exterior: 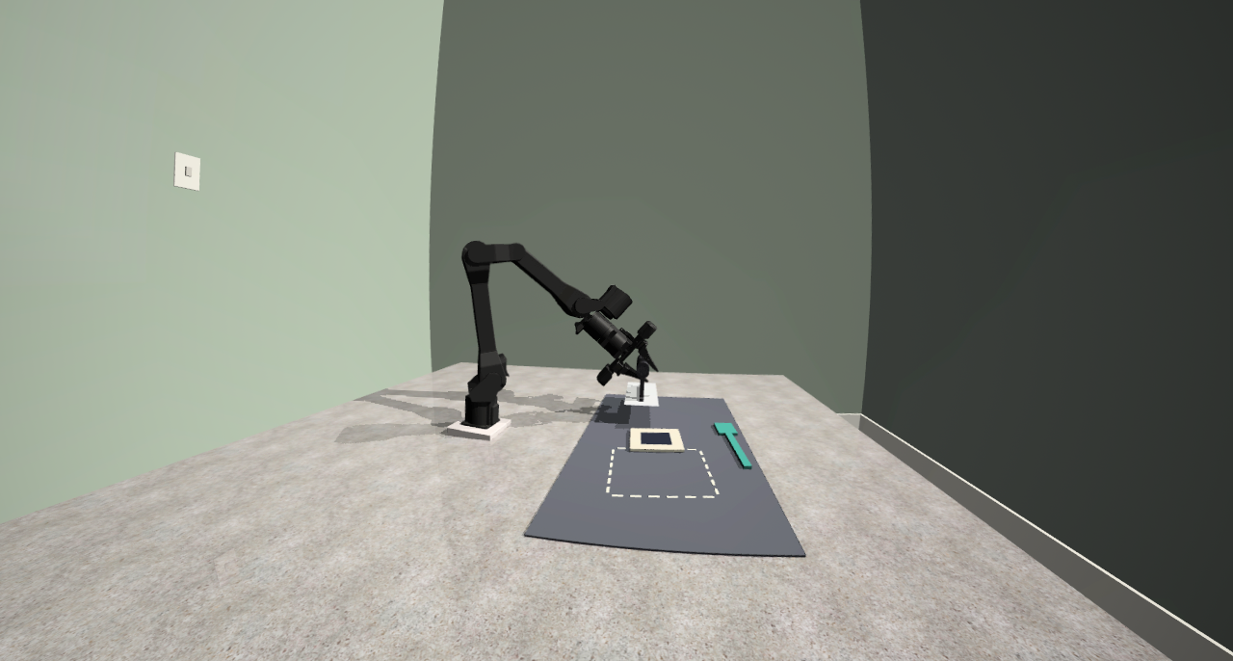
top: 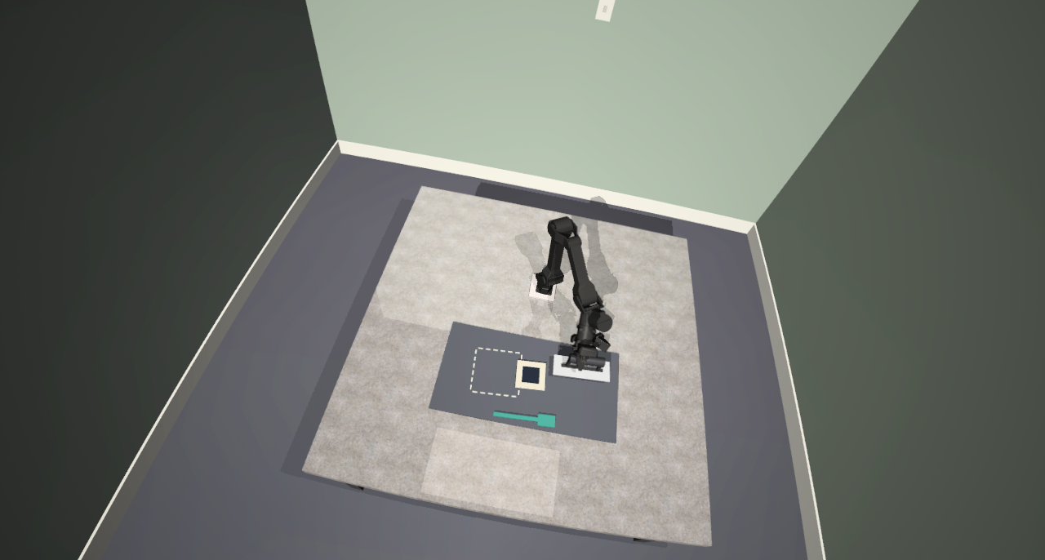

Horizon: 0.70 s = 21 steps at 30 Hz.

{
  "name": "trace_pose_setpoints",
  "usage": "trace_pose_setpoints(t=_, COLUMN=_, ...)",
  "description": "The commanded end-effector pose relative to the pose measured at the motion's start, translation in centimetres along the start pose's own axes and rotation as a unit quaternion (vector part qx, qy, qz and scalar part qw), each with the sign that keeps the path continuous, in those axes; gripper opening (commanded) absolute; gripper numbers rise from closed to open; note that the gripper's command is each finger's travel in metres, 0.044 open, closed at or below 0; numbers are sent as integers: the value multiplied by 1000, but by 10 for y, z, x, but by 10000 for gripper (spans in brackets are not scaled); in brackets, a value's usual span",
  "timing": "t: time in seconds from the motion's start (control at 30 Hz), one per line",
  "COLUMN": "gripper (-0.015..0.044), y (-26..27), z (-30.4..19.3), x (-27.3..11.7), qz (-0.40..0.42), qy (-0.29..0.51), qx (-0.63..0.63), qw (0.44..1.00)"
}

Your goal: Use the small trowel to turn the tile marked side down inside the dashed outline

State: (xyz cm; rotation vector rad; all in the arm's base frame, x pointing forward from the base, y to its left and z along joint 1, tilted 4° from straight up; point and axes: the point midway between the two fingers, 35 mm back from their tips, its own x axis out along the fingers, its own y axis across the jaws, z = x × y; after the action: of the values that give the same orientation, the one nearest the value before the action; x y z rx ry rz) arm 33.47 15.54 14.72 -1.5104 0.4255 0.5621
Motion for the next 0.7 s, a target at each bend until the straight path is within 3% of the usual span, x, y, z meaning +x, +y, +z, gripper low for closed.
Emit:
trace_pose_setpoints(t=0.0, gripper=0, y=-7, z=1, x=-2, qz=-10, qy=-2, qx=4, qw=1000)
trace_pose_setpoints(t=0.67, gripper=0, y=-13, z=-13, x=25, qz=-10, qy=-44, qx=34, qw=998)
